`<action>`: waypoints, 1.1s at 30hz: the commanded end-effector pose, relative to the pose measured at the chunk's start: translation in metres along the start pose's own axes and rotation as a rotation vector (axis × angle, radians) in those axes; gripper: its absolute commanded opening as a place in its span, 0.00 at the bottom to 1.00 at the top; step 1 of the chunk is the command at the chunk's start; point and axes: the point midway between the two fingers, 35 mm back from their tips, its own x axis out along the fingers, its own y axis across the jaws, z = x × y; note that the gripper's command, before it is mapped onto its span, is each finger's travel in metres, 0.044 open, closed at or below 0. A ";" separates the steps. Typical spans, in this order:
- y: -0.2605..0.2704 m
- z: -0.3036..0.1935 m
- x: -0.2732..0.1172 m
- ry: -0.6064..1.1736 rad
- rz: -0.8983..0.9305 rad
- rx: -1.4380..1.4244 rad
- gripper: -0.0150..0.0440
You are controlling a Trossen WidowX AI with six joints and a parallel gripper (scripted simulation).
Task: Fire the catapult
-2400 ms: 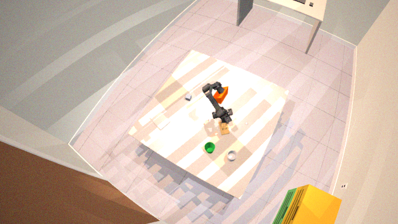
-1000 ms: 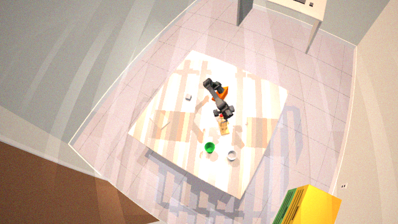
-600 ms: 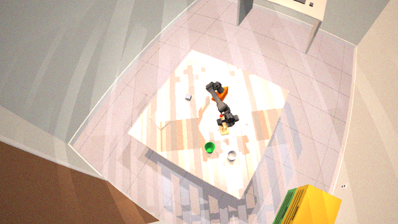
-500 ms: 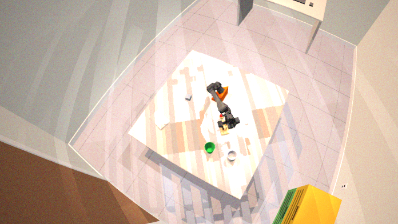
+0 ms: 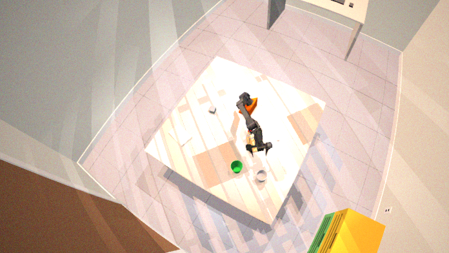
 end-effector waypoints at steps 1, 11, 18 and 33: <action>-0.005 0.007 0.002 -0.022 -0.011 0.004 1.00; 0.002 0.006 0.001 -0.017 -0.045 -0.114 1.00; 0.002 0.006 0.001 -0.017 -0.045 -0.114 0.96; 0.002 0.006 0.001 -0.017 -0.045 -0.114 0.29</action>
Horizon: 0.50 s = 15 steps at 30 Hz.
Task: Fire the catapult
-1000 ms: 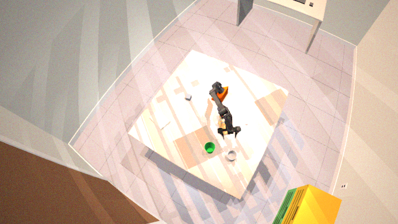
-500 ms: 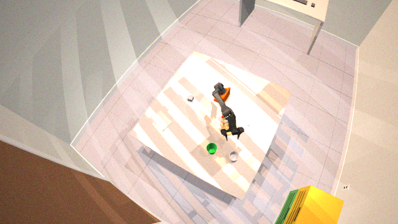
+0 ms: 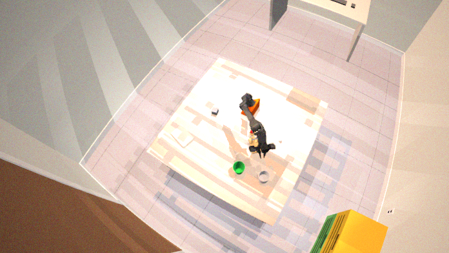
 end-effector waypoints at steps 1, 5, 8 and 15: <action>-0.002 0.003 -0.002 -0.008 -0.006 0.001 0.25; -0.002 0.003 -0.002 -0.008 -0.006 0.001 0.25; -0.002 0.003 -0.002 -0.008 -0.006 0.001 0.25; 0.017 -0.016 -0.002 0.057 0.006 -0.097 0.25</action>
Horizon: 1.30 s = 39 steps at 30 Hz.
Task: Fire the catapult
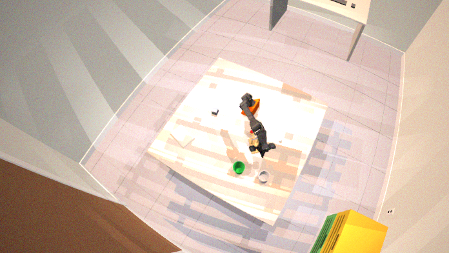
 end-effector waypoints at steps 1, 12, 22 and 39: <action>0.020 -0.018 -0.001 0.059 0.010 -0.098 0.25; 0.066 -0.082 -0.008 0.259 0.041 -0.416 0.25; 0.090 -0.141 -0.022 0.436 0.061 -0.706 0.25; 0.096 -0.229 -0.059 0.734 0.085 -1.201 0.25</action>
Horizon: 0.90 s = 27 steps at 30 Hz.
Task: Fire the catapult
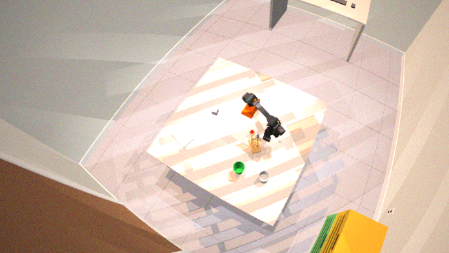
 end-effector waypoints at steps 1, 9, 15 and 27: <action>0.019 -0.012 0.003 0.077 0.004 -0.123 0.25; 0.050 -0.037 0.005 0.224 0.017 -0.355 0.25; 0.071 -0.058 0.003 0.336 0.030 -0.527 0.25; 0.078 -0.066 0.002 0.384 0.036 -0.598 0.25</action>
